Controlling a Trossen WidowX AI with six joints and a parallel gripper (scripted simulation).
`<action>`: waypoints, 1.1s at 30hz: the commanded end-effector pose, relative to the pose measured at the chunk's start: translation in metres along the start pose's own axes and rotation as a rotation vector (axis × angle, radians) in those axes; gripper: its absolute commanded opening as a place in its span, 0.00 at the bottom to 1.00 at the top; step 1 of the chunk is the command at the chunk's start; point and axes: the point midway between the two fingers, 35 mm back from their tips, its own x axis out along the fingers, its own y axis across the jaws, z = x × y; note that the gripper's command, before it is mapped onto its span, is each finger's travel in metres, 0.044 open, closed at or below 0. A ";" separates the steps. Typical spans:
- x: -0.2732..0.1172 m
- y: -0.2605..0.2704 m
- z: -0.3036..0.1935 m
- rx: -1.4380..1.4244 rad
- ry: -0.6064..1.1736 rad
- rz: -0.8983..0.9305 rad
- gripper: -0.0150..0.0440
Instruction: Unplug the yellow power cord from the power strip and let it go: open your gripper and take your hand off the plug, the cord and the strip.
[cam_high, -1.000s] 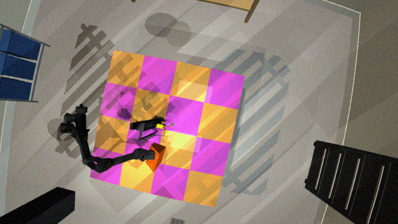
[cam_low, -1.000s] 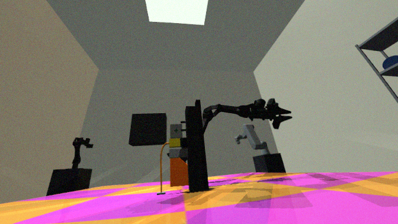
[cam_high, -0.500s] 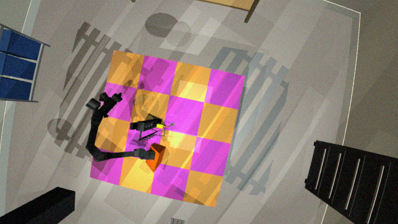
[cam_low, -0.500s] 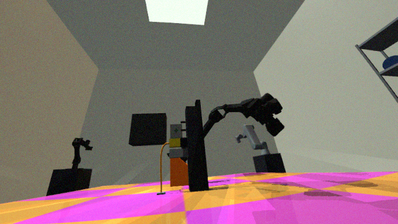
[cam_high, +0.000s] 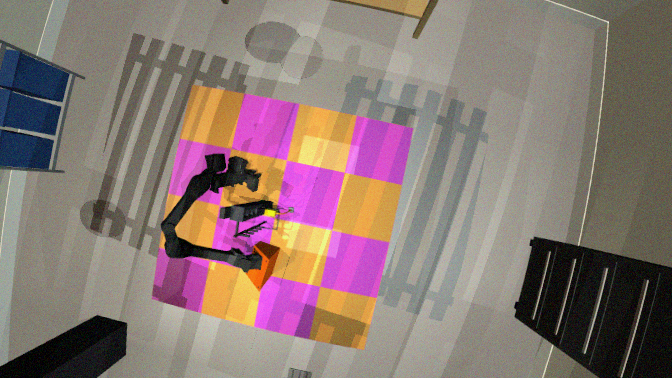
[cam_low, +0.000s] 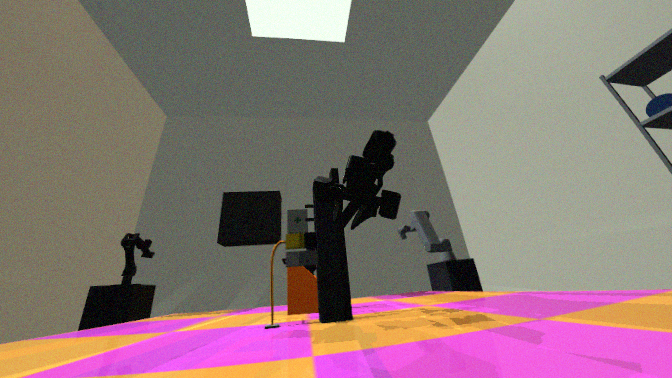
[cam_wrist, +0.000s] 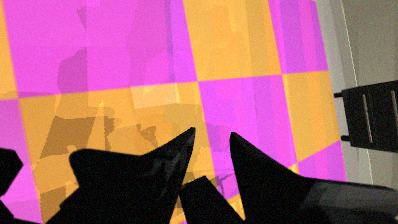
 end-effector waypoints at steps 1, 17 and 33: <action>0.011 -0.054 -0.014 0.234 0.133 -0.028 0.53; 0.002 -0.200 -0.106 1.260 0.637 0.046 0.53; -0.004 -0.188 -0.107 1.260 0.637 0.047 0.53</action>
